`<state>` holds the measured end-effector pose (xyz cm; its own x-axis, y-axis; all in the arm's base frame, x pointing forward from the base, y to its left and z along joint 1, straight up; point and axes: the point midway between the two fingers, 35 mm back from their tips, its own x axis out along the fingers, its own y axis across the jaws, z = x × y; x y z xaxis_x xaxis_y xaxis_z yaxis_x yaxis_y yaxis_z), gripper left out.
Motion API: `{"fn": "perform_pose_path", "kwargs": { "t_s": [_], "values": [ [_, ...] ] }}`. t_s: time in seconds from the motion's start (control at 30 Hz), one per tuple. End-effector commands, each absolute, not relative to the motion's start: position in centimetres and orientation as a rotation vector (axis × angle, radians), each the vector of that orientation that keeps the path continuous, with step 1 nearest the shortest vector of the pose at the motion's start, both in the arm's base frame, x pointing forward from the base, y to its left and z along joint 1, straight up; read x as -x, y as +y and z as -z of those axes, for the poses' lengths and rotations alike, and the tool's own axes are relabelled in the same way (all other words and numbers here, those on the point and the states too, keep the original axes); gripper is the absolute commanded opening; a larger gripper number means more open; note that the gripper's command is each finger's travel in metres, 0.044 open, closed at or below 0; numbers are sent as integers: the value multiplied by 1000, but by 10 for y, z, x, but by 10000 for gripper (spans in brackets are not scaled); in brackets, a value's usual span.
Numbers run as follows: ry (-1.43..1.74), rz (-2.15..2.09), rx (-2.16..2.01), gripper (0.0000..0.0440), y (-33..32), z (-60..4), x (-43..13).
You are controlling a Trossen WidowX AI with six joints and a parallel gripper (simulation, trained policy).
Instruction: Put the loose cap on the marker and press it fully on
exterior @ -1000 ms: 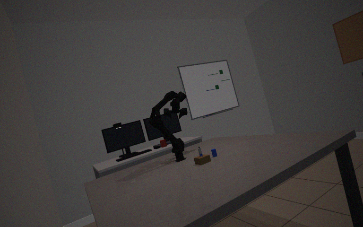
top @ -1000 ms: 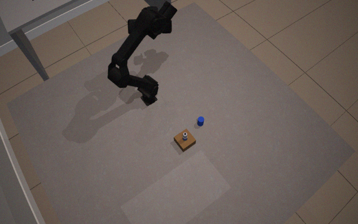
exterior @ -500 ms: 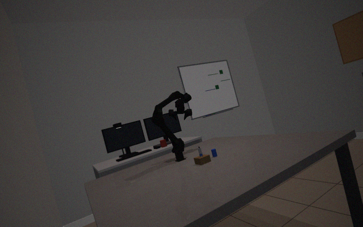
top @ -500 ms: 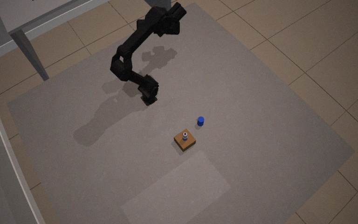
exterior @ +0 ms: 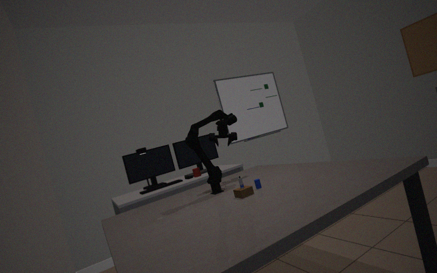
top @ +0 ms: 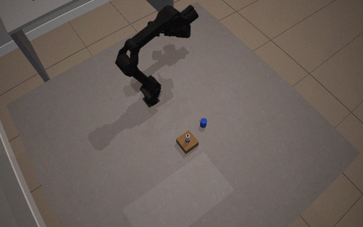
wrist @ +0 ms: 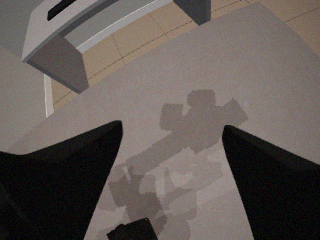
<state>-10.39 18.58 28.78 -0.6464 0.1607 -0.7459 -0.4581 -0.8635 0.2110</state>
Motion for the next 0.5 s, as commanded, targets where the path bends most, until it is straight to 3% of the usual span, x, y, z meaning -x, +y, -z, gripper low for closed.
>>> {"fn": "perform_pose_path", "kwargs": {
  "t_s": [0.0,0.47],
  "values": [
    [547,-2494,1106,321,193,-284,98],
    [568,-2423,1172,322,219,-267,73]
  ]
}}
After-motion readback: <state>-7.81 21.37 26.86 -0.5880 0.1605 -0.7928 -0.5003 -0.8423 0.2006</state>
